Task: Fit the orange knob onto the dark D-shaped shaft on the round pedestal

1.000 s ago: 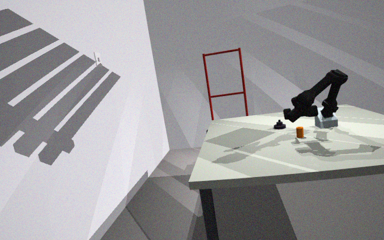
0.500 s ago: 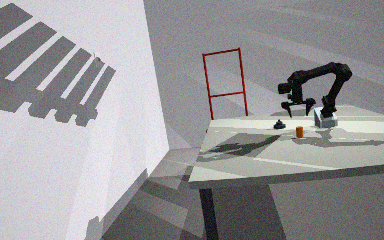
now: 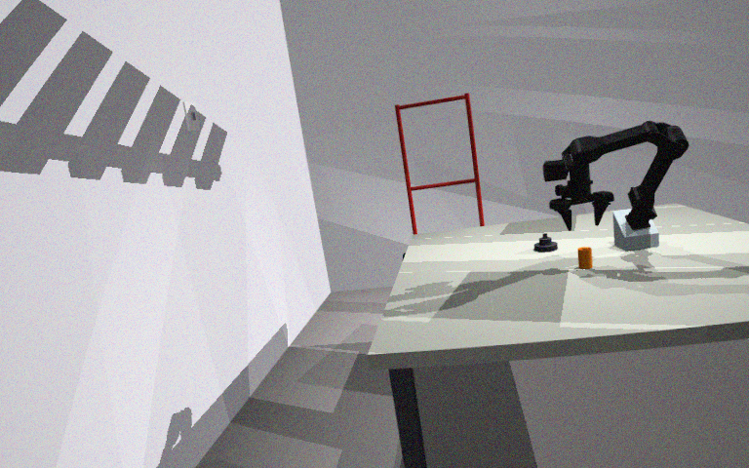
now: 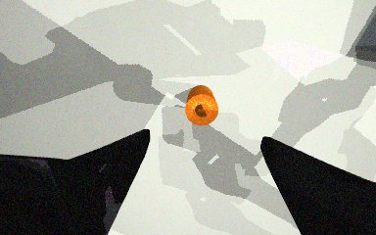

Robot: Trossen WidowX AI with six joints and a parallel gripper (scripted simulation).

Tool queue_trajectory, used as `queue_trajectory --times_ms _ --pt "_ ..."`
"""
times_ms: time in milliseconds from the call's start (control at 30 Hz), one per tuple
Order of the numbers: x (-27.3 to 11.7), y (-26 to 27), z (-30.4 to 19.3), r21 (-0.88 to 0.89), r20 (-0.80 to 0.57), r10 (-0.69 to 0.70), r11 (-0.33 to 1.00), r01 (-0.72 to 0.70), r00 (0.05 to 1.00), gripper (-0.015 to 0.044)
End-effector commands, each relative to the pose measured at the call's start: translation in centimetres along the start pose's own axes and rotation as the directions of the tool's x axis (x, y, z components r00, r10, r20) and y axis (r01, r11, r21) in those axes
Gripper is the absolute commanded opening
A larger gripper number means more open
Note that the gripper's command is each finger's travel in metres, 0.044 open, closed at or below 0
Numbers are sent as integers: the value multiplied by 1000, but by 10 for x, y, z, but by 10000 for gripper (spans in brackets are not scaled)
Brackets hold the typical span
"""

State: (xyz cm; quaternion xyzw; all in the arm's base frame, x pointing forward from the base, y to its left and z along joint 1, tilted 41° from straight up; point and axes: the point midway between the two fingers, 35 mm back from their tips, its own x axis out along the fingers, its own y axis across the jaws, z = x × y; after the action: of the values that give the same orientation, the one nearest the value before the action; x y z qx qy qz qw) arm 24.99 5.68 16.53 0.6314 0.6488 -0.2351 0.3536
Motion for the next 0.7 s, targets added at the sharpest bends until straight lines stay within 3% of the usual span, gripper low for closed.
queue_trajectory --times_ms 0,200,333,667 --pt "0 0 -1 -345 -4 4 938 -5 1000 440" --pt "0 0 -1 -813 -4 4 582 -5 1000 440" --pt "0 0 -1 -958 -4 4 286 -5 1000 440" --pt "0 0 -1 -963 -4 4 270 -5 1000 440"
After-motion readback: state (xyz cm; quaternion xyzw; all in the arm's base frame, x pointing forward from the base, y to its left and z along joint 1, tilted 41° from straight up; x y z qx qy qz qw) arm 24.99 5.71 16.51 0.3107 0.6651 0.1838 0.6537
